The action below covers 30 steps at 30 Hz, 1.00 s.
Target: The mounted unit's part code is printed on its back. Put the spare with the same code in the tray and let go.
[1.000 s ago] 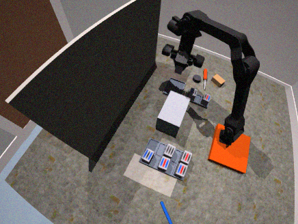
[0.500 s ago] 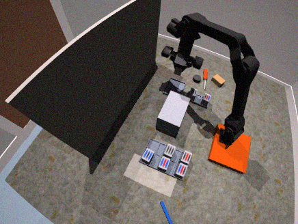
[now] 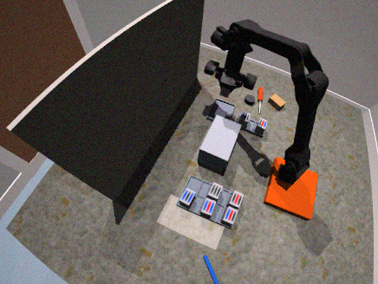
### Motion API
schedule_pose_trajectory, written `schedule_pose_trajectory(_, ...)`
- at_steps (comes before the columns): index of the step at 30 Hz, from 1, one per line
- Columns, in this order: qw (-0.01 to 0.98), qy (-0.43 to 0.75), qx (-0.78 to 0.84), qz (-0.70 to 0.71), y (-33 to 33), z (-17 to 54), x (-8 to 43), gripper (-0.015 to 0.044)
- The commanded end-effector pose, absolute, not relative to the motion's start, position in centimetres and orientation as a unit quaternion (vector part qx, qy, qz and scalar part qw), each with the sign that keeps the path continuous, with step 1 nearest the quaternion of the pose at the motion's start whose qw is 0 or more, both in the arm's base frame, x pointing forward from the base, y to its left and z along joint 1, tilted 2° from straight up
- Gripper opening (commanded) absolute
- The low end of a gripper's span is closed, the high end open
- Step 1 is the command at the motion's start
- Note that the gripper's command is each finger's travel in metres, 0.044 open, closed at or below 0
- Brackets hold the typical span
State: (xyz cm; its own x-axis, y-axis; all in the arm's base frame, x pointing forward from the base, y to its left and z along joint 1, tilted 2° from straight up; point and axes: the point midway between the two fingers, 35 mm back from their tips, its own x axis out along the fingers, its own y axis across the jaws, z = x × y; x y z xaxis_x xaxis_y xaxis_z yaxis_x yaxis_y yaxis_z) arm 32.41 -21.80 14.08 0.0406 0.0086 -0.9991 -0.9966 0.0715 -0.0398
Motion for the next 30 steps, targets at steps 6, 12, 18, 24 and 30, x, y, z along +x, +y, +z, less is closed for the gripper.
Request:
schedule_pose_trajectory(6, 0.529, 0.504, -0.489, 0.476, -21.8, 13.3, 32.5, 0.0000)
schedule_pose_trajectory(12, 0.529, 0.504, -0.489, 0.476, -21.8, 12.9, 32.5, 0.0000)
schedule_pose_trajectory(18, 0.529, 0.504, -0.489, 0.476, -21.8, 12.5, 32.5, 0.0000)
schedule_pose_trajectory(24, 0.529, 0.504, -0.489, 0.476, -21.8, 12.0, 32.6, 0.0000)
schedule_pose_trajectory(30, 0.529, 0.504, -0.489, 0.476, -21.8, 11.6, 32.6, 0.0000)
